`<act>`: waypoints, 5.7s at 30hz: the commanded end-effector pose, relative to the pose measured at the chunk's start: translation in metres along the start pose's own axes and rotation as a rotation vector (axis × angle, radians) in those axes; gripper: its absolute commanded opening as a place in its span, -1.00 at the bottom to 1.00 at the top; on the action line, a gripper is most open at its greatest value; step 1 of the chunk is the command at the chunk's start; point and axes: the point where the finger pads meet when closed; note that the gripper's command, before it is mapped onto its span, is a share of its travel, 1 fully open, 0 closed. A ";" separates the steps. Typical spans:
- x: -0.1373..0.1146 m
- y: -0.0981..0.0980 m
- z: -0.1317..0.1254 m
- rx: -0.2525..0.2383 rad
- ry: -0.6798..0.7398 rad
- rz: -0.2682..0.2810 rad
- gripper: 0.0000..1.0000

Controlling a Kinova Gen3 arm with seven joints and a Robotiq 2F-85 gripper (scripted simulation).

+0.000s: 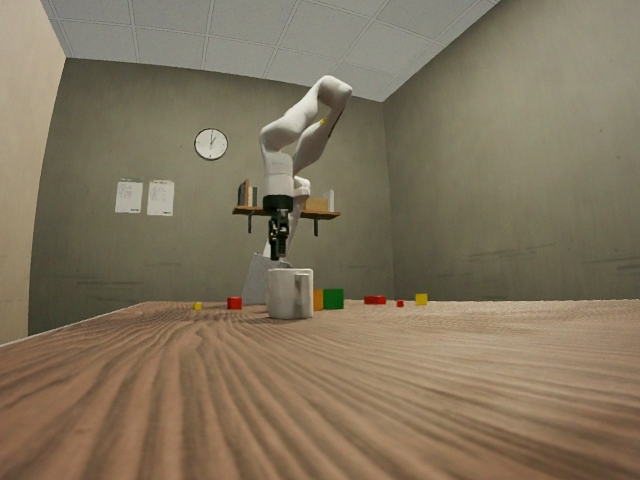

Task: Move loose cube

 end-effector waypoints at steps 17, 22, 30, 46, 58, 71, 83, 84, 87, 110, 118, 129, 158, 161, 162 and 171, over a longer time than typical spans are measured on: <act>-0.002 0.000 -0.001 -0.003 0.015 0.004 0.66; -0.002 0.000 -0.001 -0.003 0.015 0.004 0.66; -0.002 0.000 -0.001 -0.003 0.015 0.004 0.66; -0.002 0.000 -0.001 -0.003 0.015 0.004 0.66; -0.002 0.007 0.000 -0.002 0.015 0.004 0.66; -0.002 0.024 0.001 -0.001 0.013 0.004 0.66; -0.002 0.038 0.001 -0.001 0.013 0.004 0.66; -0.002 0.039 0.001 -0.001 0.013 0.004 0.66; -0.002 0.042 0.001 -0.001 0.014 0.003 0.66; -0.002 0.047 0.001 -0.002 0.014 0.003 0.66; -0.002 0.047 0.001 -0.002 0.014 0.003 0.66; -0.002 0.047 0.001 -0.002 0.014 0.003 0.66; 0.000 0.047 0.005 -0.002 0.014 0.004 0.66; 0.000 0.047 0.005 -0.002 0.014 0.004 0.66; 0.000 0.047 0.005 -0.002 0.014 0.004 0.66; 0.000 0.047 0.005 -0.002 0.014 0.004 0.66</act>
Point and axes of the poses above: the point where the finger pads meet when closed, its own y axis out along the fingers, its own z axis across the jaws, x = y × z, and after that the axes turned 7 degrees about y, right-handed
